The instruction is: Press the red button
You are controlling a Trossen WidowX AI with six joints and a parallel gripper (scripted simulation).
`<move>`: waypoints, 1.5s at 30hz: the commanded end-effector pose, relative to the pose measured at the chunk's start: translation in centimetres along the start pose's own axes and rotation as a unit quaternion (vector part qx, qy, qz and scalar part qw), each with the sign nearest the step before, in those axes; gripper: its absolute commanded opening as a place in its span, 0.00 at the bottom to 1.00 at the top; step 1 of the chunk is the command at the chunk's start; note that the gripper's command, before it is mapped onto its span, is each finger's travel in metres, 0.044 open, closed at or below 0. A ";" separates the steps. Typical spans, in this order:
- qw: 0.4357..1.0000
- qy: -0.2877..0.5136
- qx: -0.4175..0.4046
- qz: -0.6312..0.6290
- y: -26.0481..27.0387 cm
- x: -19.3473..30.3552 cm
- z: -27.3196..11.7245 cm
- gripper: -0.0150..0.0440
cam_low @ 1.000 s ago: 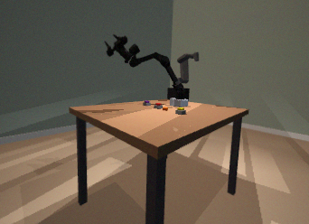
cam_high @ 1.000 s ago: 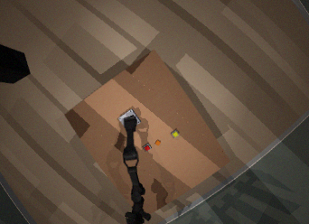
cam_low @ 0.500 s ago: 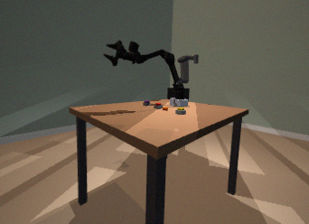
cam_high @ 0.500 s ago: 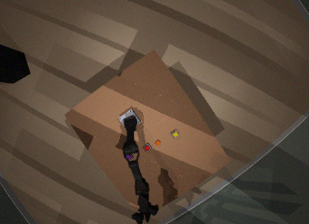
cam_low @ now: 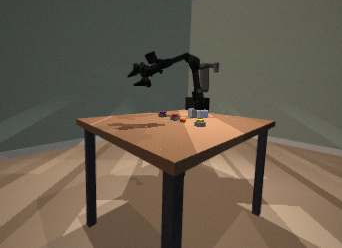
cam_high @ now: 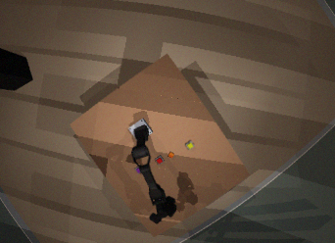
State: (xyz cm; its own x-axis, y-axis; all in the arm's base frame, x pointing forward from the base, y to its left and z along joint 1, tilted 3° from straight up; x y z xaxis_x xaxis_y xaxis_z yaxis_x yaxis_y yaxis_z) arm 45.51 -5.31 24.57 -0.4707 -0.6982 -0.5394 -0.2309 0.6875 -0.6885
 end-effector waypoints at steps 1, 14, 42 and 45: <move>0.988 0.076 -0.123 0.051 4.9 2.3 -2.6 0.93; 0.888 0.300 -0.316 0.146 13.1 7.8 -11.8 0.93; 0.842 0.376 -0.350 0.166 19.2 12.6 -12.1 0.31; 0.842 0.376 -0.350 0.166 19.2 12.6 -12.1 0.29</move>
State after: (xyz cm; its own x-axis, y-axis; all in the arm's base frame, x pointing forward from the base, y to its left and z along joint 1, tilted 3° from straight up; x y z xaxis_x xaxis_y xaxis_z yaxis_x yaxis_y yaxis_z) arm 25.00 1.48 10.83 -0.9522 -0.3052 -0.0111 -0.3054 0.9517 0.0312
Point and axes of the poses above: the point midway between the two fingers, 35 mm back from their tips, its own z axis out along the fingers, its own y axis across the jaws, x = y × z, the point moved 7 cm from there along -z, back along the fingers, and after that the axes turned 6 degrees about -z, right-handed, at the moved point
